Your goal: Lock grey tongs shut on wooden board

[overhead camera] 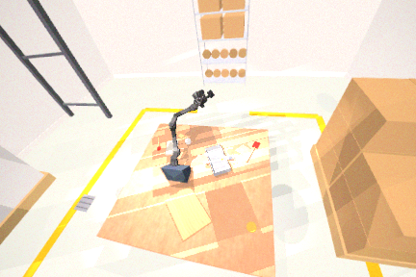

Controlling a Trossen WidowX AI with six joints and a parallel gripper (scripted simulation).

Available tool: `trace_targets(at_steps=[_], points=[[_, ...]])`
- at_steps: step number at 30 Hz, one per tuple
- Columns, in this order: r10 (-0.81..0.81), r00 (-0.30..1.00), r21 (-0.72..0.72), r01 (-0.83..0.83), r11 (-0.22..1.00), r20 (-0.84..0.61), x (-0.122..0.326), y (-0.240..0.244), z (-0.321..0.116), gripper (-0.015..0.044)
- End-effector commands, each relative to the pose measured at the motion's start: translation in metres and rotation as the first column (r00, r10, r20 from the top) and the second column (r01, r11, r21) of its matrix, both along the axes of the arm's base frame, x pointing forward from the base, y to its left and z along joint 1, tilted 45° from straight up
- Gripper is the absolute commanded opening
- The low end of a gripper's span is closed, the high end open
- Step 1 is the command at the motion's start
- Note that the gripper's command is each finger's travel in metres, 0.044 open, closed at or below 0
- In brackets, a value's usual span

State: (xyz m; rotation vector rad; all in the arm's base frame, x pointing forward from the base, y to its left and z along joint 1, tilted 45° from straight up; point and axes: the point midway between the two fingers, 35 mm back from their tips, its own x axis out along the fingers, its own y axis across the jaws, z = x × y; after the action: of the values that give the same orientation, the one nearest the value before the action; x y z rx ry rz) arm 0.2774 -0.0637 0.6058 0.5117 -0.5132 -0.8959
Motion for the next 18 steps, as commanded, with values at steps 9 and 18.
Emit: trace_targets(at_steps=[9,18], points=[[0.093,0.987,-0.125,-0.11,0.986,-0.133,0.042,0.015,-0.014,0.0216],[0.287,0.741,-0.242,-0.516,0.822,-0.607,0.145,0.064,-0.102,-0.002]])
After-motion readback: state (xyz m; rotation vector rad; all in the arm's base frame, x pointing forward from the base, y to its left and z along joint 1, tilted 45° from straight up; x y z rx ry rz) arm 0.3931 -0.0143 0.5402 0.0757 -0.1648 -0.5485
